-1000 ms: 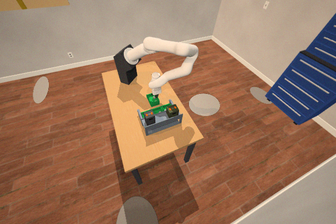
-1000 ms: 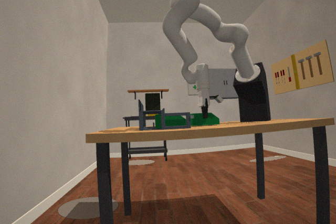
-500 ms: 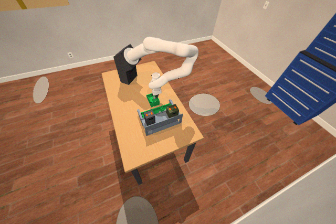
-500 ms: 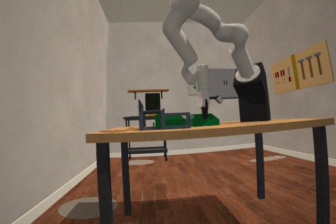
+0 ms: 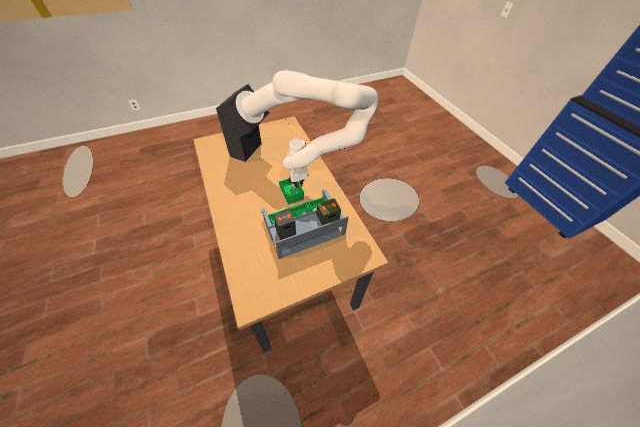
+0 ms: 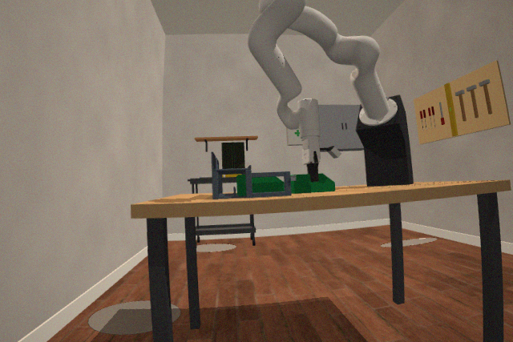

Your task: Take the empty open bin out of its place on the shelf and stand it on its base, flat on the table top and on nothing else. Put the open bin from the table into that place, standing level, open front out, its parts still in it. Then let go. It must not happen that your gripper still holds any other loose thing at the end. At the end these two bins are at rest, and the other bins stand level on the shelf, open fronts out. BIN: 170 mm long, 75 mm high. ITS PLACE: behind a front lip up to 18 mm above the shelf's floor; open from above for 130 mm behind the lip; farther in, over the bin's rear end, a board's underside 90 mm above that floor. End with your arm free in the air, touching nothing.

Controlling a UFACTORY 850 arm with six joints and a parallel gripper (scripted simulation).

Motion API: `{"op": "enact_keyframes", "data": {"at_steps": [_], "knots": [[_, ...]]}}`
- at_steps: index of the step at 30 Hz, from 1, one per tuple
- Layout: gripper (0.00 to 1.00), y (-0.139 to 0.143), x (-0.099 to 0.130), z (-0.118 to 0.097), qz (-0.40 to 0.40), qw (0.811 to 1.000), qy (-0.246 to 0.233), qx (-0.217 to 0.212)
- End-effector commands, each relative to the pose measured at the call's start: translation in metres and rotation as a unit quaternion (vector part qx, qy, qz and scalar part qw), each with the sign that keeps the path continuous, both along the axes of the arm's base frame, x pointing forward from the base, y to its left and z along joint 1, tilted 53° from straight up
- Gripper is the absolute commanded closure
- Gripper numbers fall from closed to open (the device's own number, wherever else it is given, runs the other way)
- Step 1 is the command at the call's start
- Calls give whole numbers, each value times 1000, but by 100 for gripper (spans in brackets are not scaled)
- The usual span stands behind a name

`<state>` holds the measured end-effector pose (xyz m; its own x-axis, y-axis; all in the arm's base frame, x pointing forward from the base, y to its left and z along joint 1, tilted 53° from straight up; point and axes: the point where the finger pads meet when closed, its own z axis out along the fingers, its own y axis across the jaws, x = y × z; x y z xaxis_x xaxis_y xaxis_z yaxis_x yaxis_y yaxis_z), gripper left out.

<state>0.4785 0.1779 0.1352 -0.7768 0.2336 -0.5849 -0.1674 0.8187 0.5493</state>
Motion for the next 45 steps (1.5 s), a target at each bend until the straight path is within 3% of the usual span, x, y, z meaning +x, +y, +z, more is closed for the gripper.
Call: {"op": "enact_keyframes", "data": {"at_steps": [1, 45], "knots": [[74, 0, 0, 0, 0, 1000, 0, 0], [74, -4, -5, 5, 0, 1000, 0, 0]]}}
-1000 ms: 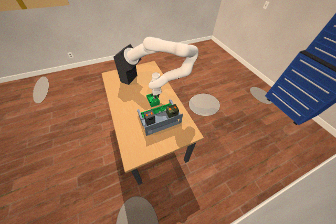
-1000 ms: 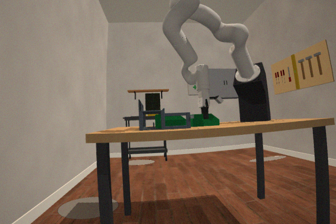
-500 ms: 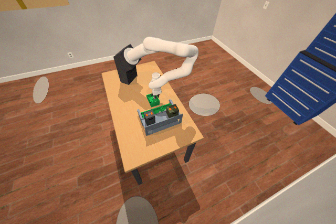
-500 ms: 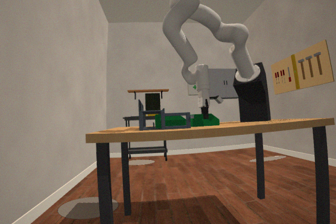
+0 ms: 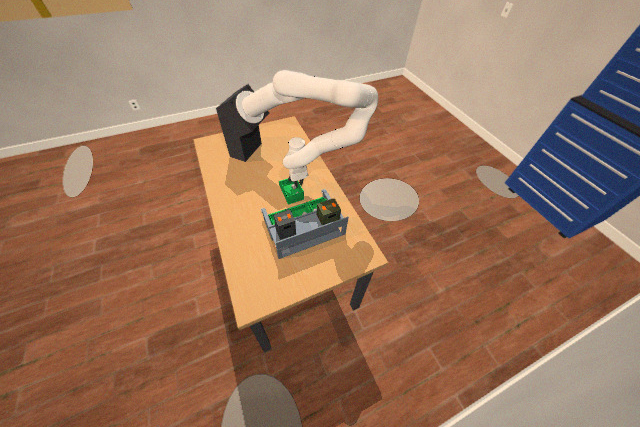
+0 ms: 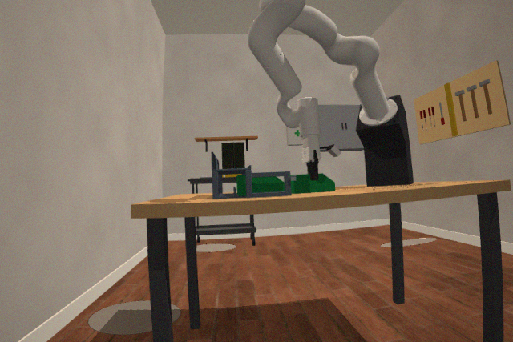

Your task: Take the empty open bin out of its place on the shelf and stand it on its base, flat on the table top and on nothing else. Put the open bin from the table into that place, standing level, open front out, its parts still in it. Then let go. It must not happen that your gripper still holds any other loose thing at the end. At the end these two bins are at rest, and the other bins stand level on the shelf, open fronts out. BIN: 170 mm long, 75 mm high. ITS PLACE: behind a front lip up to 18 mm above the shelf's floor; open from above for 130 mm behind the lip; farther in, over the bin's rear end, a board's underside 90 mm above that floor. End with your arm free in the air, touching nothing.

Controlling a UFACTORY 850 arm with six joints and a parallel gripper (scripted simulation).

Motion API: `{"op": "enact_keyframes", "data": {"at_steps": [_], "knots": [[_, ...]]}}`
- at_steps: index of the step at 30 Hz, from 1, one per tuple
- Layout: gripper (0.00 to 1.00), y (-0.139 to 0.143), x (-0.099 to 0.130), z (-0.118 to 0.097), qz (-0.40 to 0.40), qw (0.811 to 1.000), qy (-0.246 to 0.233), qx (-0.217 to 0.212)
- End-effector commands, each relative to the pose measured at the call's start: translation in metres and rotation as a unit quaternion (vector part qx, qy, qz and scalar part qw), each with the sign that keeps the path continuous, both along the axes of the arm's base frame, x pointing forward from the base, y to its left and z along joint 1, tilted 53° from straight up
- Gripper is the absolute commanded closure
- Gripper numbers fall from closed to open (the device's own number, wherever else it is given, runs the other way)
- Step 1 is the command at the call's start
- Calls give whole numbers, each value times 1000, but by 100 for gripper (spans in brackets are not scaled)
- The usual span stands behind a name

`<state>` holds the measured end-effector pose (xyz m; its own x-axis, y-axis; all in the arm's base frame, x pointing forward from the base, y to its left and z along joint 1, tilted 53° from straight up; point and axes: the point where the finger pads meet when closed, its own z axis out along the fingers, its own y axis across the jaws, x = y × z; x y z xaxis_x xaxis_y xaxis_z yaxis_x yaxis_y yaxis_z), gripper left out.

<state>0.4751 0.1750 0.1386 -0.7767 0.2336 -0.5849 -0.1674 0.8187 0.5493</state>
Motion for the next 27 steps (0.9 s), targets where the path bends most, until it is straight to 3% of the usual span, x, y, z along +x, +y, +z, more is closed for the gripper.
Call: {"op": "enact_keyframes", "data": {"at_steps": [1, 27], "knots": [[74, -2, -2, 2, 0, 1000, 0, 0], [74, -20, -23, 23, 0, 1000, 0, 0]]}}
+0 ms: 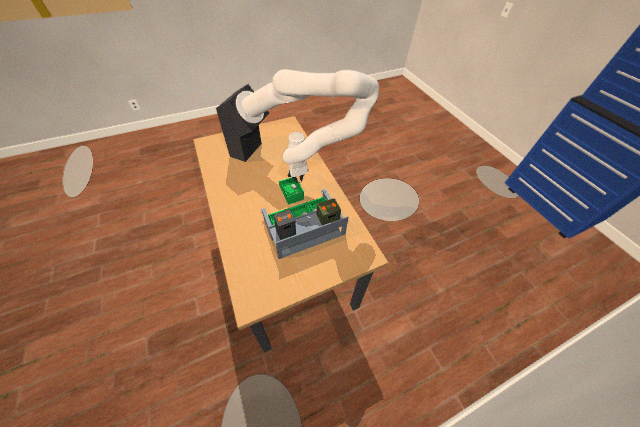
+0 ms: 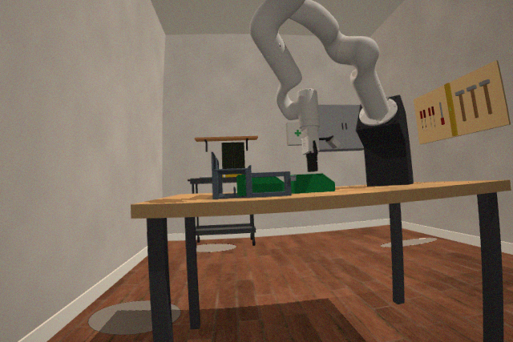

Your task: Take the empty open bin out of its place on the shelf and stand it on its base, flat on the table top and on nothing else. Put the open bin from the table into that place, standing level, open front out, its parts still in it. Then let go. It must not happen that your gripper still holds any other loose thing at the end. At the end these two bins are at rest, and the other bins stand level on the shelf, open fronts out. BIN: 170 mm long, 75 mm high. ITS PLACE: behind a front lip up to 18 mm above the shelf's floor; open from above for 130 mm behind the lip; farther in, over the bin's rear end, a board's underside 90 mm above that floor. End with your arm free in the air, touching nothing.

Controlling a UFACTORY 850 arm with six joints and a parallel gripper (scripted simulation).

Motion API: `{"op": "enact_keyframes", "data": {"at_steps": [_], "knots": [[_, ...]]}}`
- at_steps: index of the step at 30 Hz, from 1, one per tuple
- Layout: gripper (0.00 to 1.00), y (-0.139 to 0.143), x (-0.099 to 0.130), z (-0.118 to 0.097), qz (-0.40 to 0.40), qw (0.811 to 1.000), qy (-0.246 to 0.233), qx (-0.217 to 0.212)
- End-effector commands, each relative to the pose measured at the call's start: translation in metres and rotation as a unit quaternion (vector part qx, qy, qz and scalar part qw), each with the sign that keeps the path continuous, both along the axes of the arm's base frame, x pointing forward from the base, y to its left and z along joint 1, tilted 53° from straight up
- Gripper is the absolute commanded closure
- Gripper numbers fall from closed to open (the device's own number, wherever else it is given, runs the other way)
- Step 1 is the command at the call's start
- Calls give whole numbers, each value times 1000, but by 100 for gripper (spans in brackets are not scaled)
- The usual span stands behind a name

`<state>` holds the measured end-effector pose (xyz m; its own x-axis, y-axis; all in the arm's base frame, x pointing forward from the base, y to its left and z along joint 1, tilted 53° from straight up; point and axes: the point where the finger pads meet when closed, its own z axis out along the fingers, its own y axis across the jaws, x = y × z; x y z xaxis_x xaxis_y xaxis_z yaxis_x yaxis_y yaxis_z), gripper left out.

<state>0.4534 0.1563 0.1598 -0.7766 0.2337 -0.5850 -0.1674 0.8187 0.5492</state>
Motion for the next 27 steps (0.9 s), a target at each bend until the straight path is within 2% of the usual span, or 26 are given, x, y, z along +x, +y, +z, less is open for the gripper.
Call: {"op": "enact_keyframes", "data": {"at_steps": [1, 27], "knots": [[74, -1, -1, 1, 0, 1000, 0, 0], [74, -23, -26, 26, 0, 1000, 0, 0]]}}
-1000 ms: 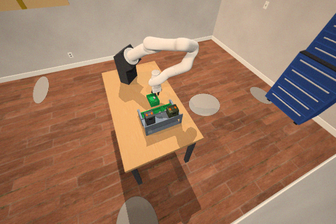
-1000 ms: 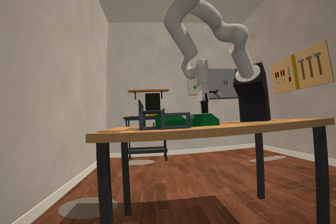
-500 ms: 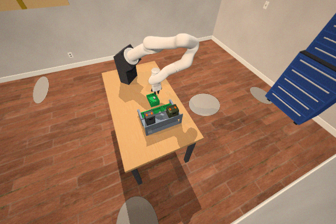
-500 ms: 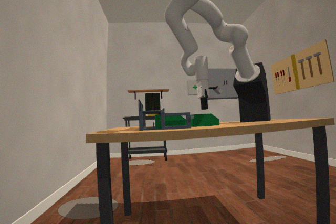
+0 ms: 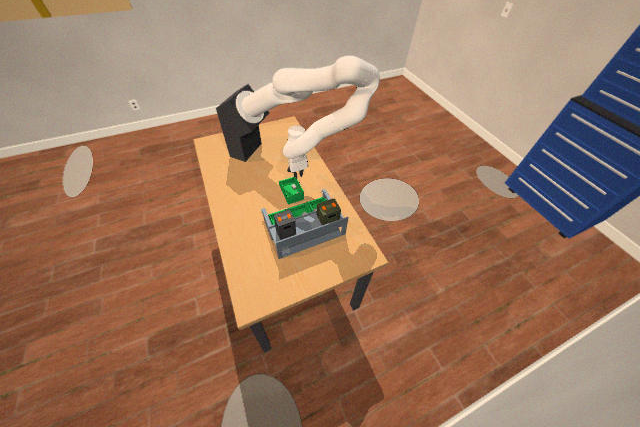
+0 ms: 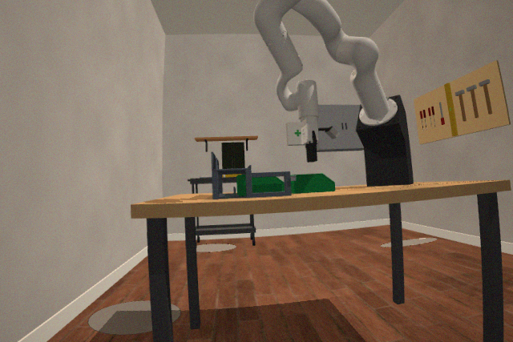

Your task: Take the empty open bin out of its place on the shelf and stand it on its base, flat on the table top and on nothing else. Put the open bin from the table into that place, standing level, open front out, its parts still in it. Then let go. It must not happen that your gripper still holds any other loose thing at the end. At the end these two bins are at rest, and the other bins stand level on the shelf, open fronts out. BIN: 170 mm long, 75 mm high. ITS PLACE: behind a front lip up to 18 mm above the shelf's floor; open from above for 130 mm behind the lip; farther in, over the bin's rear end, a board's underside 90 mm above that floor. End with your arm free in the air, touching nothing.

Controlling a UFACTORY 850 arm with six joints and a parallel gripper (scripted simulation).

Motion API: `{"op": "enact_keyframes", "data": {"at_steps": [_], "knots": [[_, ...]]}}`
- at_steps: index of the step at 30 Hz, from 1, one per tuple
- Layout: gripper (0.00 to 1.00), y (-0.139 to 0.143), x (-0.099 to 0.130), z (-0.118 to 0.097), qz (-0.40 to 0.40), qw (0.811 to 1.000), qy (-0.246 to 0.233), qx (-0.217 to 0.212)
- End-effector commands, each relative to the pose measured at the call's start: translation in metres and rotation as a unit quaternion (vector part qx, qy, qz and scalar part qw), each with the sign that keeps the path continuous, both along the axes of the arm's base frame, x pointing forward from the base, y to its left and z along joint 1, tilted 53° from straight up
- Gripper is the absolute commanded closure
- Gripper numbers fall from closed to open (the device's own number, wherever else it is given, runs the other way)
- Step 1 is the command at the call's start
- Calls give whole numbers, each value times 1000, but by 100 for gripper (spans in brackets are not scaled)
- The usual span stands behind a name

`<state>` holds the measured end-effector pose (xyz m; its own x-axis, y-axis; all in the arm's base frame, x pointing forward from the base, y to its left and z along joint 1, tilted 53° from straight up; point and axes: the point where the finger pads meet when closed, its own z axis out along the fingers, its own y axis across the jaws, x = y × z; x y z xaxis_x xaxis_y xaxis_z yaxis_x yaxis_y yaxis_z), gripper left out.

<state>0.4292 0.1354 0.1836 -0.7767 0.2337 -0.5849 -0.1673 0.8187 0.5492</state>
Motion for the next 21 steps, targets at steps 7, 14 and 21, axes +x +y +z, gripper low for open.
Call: {"op": "enact_keyframes", "data": {"at_steps": [7, 14, 21], "knots": [[74, -5, -6, 6, 0, 1000, 0, 0], [74, -8, -9, 9, 0, 1000, 0, 0], [74, -9, -11, 11, 0, 1000, 0, 0]]}}
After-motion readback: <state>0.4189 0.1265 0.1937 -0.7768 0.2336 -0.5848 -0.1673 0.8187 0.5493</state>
